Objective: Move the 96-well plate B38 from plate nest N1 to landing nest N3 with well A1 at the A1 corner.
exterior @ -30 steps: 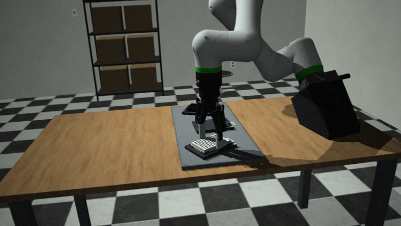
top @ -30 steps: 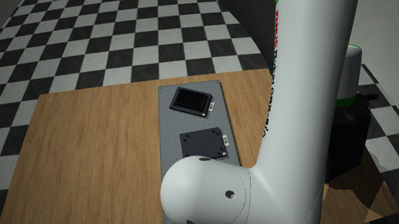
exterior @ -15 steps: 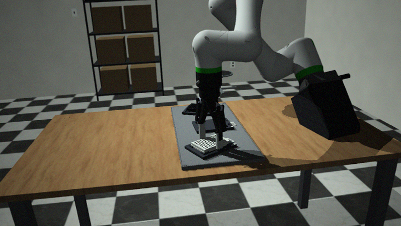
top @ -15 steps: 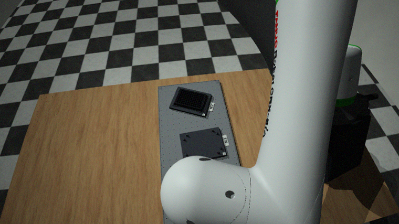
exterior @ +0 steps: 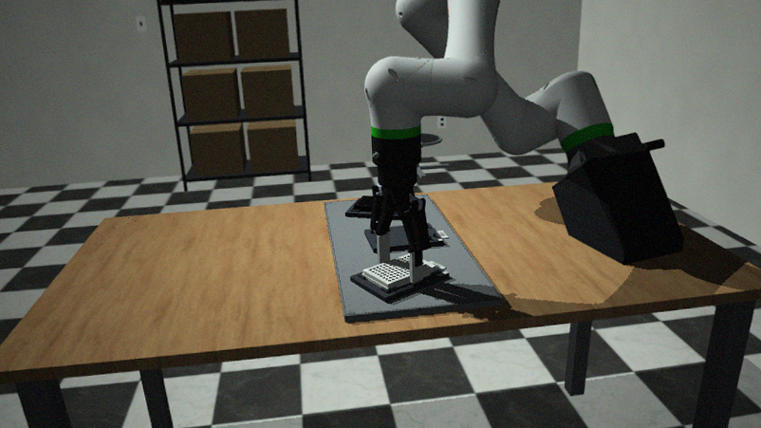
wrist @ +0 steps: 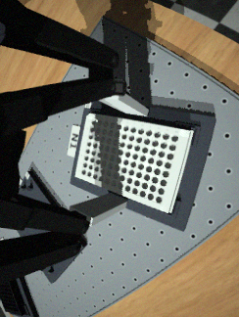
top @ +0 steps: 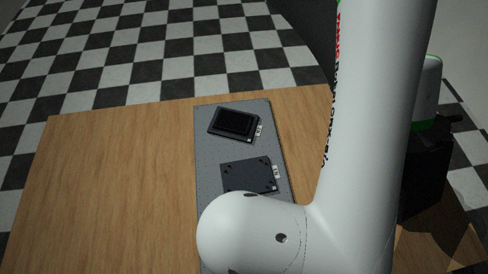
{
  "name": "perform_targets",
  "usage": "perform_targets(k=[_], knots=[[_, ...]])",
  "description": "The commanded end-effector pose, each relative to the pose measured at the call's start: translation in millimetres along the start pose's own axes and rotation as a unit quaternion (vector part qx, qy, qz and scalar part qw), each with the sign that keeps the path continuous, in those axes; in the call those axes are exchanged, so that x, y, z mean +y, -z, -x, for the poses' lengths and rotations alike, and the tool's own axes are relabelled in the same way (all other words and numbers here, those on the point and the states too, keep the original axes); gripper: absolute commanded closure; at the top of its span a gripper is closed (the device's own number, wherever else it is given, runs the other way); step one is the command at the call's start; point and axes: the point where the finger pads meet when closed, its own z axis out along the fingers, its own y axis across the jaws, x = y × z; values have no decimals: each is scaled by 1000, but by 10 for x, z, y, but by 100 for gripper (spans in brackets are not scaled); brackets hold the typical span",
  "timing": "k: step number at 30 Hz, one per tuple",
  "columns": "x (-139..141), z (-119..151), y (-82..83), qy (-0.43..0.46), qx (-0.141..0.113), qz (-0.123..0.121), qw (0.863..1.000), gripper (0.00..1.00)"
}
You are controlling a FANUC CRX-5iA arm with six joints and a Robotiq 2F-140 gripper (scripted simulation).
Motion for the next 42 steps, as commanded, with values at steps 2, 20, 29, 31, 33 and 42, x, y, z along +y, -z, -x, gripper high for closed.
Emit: perform_targets(k=[2,20,29,31,33,42], knots=[[-1,-2,2,0,0,0,1000,34],[-1,-2,2,0,0,0,1000,100],[-1,-2,2,0,0,0,1000,100],[-1,-2,2,0,0,0,1000,100],[-1,-2,2,0,0,0,1000,100],[-1,-2,2,0,0,0,1000,100]])
